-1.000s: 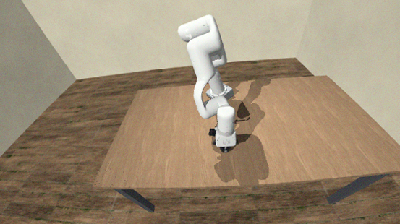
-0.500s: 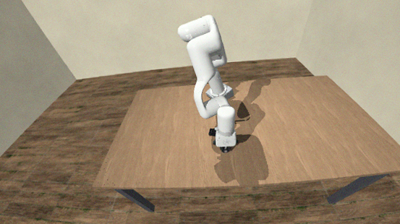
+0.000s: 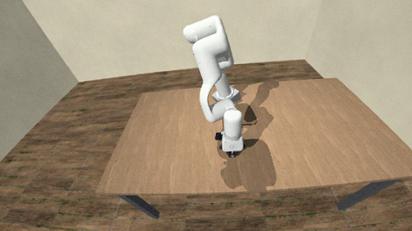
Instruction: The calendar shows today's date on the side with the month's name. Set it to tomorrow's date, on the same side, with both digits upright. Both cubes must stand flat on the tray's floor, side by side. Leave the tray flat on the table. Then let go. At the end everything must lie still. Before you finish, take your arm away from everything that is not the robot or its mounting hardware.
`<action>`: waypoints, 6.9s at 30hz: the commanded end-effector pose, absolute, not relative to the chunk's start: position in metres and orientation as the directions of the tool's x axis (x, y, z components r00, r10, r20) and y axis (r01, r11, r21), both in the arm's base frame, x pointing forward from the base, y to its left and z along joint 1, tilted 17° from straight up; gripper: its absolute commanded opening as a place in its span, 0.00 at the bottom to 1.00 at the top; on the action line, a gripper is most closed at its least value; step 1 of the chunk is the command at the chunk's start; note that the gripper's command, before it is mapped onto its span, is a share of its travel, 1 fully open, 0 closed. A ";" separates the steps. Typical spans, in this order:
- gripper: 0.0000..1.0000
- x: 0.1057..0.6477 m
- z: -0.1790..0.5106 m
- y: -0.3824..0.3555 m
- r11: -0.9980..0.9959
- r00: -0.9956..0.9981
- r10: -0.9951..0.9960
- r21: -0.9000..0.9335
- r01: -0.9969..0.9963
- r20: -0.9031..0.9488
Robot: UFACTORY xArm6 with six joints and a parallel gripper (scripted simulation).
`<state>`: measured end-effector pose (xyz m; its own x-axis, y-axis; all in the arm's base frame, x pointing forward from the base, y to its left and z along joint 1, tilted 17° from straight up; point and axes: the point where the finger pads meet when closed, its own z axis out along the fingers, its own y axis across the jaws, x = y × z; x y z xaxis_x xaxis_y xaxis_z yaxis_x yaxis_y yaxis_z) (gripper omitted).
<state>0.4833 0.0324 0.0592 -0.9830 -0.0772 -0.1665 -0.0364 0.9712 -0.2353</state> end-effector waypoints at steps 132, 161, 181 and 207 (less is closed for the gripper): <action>0.47 0.480 0.085 0.038 0.971 -0.982 -0.078 -0.235 -0.036 -0.170; 1.00 0.469 0.144 0.052 0.971 -0.982 -0.078 -0.235 -0.036 -0.170; 1.00 0.472 0.145 0.050 0.974 -0.982 0.000 -0.221 0.042 -0.188; 1.00 0.505 0.160 0.026 0.685 -0.661 0.692 -0.022 0.728 -0.289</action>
